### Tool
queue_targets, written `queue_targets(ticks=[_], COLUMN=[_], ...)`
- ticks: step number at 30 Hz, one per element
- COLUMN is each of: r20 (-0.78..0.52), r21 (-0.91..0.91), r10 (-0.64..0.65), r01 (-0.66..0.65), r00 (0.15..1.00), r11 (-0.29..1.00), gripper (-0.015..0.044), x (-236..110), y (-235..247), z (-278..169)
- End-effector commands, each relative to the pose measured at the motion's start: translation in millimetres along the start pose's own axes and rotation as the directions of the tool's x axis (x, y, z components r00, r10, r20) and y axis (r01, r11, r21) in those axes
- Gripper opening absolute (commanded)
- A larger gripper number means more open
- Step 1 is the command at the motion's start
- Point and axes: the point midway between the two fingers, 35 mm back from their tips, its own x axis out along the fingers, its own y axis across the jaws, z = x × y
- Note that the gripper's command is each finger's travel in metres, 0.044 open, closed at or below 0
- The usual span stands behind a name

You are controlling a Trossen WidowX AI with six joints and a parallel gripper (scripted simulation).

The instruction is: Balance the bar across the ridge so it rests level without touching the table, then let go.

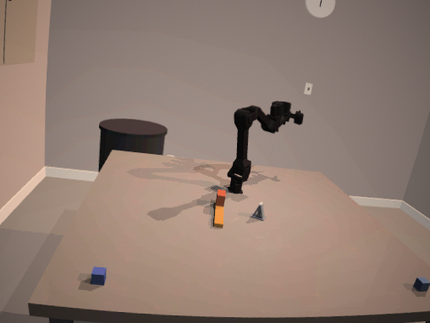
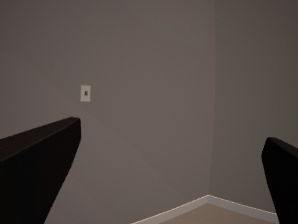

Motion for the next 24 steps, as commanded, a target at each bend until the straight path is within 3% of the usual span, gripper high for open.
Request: queue_targets(ticks=[1,4,24], r20=[0.001,0.013,-0.112], r21=[-0.001,-0.019,-0.131], r10=[-0.002,-0.03,-0.335], r01=[0.002,0.03,0.321], r00=[1.0,0.999,0.936], r11=[1.0,0.999,0.938], gripper=[0.0374,0.0315,0.0315], x=[-0.3,-4.2,-28.7], y=[-0.9,-13.1,-134.6], z=[0.3,4.1,-7.7])
